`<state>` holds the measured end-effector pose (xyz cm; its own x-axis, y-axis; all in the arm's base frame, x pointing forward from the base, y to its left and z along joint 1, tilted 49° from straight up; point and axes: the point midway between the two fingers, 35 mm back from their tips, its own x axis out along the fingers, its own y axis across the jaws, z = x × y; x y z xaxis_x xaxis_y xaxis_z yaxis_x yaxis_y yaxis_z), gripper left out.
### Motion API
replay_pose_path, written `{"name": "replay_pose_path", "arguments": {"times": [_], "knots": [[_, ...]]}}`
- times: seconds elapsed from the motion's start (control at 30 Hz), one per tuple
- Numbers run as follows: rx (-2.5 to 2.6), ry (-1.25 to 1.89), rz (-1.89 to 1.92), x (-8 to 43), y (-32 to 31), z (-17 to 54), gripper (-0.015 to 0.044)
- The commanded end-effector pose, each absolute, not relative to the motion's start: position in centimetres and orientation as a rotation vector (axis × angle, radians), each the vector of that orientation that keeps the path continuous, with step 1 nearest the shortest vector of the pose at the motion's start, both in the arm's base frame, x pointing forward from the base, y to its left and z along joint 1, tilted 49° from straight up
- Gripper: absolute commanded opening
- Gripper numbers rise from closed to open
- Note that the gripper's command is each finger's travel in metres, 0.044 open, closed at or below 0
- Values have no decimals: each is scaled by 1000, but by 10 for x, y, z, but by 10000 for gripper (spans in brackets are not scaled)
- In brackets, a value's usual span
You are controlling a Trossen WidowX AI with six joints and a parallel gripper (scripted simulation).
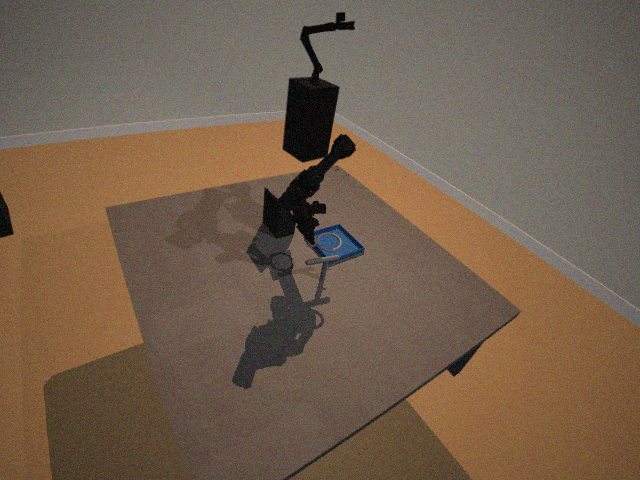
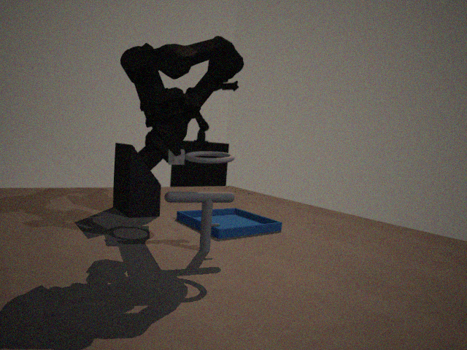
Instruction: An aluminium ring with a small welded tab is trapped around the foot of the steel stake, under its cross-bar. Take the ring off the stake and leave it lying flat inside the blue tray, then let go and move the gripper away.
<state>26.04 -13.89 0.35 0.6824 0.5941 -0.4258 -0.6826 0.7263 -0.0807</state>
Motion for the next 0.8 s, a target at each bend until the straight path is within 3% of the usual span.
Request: {"name": "replay_pose_path", "arguments": {"times": [0.0, 0.33, 0.77], "knots": [[-347, 339, 718, 256, -135, 8, 0], [-465, 295, 720, 251, -128, 10, 0], [-288, 523, 747, 253, -111, 18, 0]]}}
